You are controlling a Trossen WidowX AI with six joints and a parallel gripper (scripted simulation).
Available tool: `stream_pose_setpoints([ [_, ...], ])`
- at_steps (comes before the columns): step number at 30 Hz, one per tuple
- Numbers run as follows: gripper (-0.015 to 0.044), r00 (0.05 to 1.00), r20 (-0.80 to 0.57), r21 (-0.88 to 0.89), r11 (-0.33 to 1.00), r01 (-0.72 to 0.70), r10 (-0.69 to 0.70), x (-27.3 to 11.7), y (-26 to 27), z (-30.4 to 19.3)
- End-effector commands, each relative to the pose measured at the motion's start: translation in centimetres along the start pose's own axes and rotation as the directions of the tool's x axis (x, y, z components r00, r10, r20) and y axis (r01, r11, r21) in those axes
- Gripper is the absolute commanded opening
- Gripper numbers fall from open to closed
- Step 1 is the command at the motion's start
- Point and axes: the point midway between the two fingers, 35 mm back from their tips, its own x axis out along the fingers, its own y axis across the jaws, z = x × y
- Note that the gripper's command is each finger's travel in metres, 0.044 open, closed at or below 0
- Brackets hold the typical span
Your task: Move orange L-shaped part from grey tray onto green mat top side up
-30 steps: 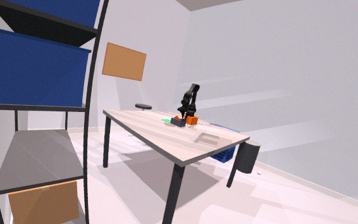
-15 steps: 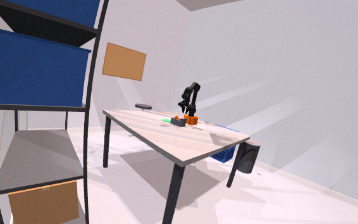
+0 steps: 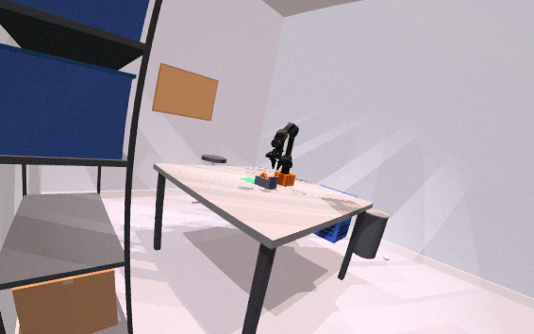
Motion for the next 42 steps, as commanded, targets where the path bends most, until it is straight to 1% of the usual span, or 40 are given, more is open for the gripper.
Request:
stream_pose_setpoints([
  [1,0.018,1.0,0.004,0.0,1.0,-0.001,0.001,0.0,0.0,0.1],
  [3,0.0233,1.0,0.003,0.06,0.998,0.0,0.0,0.0,-0.3,0.1],
  [5,0.028,1.0,0.002,0.19,0.982,0.001,-0.001,-0.1,-0.9,0.3],
  [7,0.028,1.0,0.001,0.385,0.923,0.004,-0.004,-0.1,-2.0,0.5],
  [8,0.028,1.0,0.0,0.494,0.87,0.005,-0.006,-0.1,-2.6,0.6],
  [10,0.028,1.0,-0.003,0.692,0.722,0.008,-0.008,-0.1,-3.8,0.8],
  [13,0.028,1.0,-0.006,0.907,0.421,0.01,-0.012,-0.2,-5.7,0.9],
  [16,0.028,1.0,-0.009,0.996,0.085,0.01,-0.015,-0.2,-7.5,0.9],
  [17,0.028,1.0,-0.01,1.0,0.023,0.01,-0.015,-0.2,-7.8,0.9],
  [18,0.028,1.0,-0.01,1.0,0.003,0.01,-0.015,-0.2,-7.9,0.9],
  [26,0.028,1.0,-0.01,1.0,0.003,0.01,-0.015,-0.1,-7.9,0.9],
  [33,0.028,1.0,-0.01,1.0,0.003,0.01,-0.015,2.8,-8.0,0.9],
  [42,0.028,1.0,-0.01,1.0,0.003,0.01,-0.015,3.8,-8.0,0.9],
])
